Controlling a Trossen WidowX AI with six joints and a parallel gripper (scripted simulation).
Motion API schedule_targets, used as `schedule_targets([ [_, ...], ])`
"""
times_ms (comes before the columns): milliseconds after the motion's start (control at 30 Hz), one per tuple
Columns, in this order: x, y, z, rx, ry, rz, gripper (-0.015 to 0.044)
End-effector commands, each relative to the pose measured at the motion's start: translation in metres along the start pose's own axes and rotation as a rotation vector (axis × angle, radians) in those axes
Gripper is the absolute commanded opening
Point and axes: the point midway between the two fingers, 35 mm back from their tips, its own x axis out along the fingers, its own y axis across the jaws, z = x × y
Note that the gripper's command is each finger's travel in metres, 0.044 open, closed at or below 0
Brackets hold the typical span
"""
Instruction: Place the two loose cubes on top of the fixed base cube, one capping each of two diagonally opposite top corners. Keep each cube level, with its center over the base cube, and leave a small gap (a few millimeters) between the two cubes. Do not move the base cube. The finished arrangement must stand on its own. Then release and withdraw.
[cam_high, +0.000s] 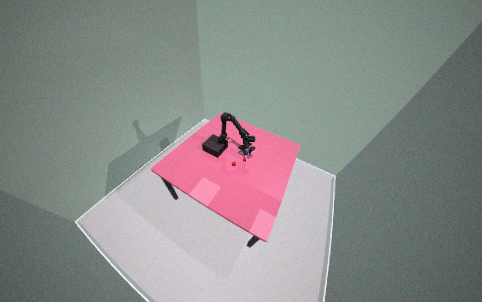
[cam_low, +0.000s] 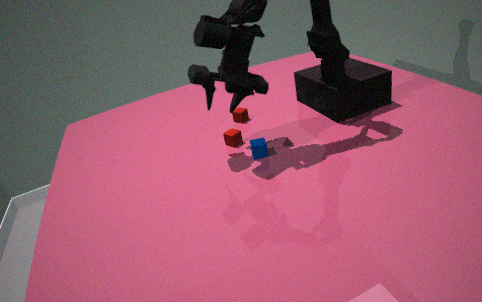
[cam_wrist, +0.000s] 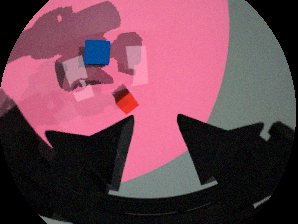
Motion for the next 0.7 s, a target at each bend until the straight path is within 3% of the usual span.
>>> schedule_targets([
  [0,0.001,0.003,-0.029,0.143,0.010,0.083,0.0265],
  [667,-0.030,0.054,-0.147,0.894,0.050,0.459,0.0265],
])
